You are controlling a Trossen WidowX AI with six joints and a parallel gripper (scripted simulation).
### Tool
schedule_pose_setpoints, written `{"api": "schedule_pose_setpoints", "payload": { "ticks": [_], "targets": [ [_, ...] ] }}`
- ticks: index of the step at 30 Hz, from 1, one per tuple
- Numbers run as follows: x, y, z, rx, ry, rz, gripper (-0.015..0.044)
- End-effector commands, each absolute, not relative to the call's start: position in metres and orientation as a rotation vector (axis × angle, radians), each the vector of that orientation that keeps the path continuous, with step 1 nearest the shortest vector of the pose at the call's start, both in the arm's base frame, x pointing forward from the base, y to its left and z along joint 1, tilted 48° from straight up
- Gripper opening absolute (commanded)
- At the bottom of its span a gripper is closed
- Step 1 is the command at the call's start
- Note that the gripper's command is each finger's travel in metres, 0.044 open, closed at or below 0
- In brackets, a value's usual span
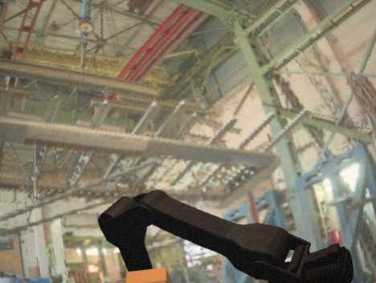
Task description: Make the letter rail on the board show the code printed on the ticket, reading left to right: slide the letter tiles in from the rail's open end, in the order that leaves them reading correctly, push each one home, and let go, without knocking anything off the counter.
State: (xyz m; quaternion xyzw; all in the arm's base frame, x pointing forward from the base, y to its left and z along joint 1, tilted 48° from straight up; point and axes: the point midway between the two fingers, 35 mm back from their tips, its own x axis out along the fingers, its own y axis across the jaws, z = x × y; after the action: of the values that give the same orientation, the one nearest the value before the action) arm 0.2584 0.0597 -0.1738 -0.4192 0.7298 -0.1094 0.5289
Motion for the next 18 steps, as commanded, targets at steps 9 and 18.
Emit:
{"api": "schedule_pose_setpoints", "payload": {
  "ticks": [9, 18],
  "targets": [
    [0.2582, 0.0567, -0.1759, -1.009, 1.742, -0.259, 0.0340],
    [0.2577, 0.0505, -0.1815, -1.010, 1.742, -0.259, 0.0340]
  ]
}}
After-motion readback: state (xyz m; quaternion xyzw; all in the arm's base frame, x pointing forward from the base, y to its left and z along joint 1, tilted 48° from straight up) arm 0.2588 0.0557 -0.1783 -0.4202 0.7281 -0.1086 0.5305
